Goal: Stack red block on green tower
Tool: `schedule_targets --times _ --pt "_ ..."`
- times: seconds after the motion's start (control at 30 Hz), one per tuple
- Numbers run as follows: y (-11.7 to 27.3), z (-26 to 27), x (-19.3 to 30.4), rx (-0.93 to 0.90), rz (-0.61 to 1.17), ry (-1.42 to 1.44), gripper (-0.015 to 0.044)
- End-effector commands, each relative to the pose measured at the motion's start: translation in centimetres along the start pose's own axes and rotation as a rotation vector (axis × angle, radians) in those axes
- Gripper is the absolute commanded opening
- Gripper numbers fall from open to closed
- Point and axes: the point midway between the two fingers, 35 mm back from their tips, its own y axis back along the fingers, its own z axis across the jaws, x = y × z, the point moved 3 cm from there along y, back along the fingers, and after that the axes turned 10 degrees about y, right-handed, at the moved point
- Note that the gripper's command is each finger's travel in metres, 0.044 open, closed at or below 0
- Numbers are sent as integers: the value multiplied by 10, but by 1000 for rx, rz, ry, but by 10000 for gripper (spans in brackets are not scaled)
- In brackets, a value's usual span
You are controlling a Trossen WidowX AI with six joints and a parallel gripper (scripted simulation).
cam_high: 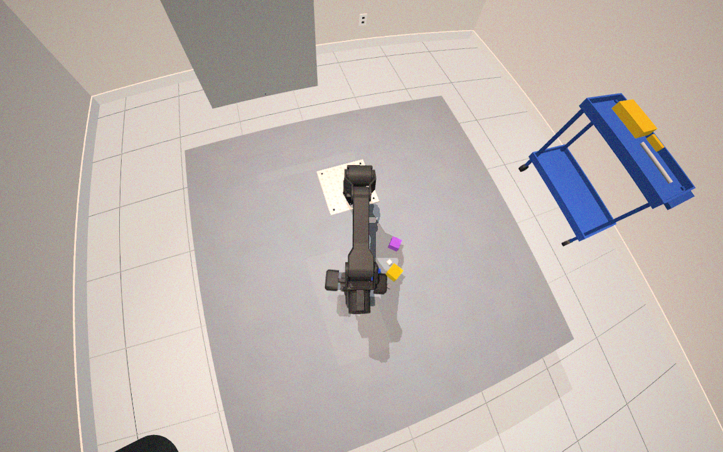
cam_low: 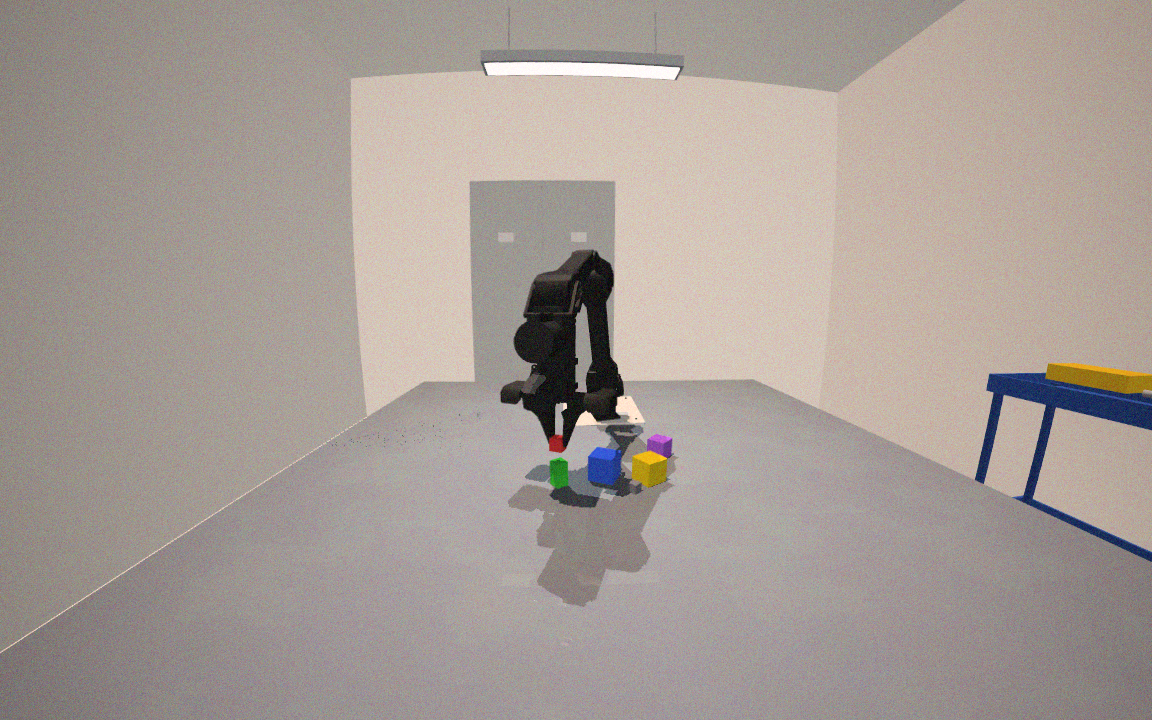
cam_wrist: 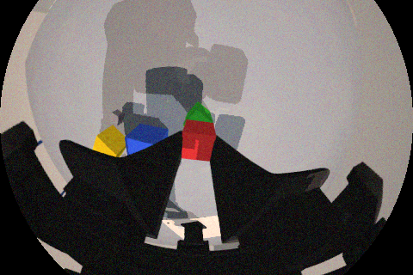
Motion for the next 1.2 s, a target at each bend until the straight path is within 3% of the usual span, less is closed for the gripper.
schedule_targets --times 0.0,1.03,1.17 --pt "-17 0 1 0 6 5 0" --pt "-16 0 1 0 6 5 0" --pt "-20 0 1 -1 8 0 105"
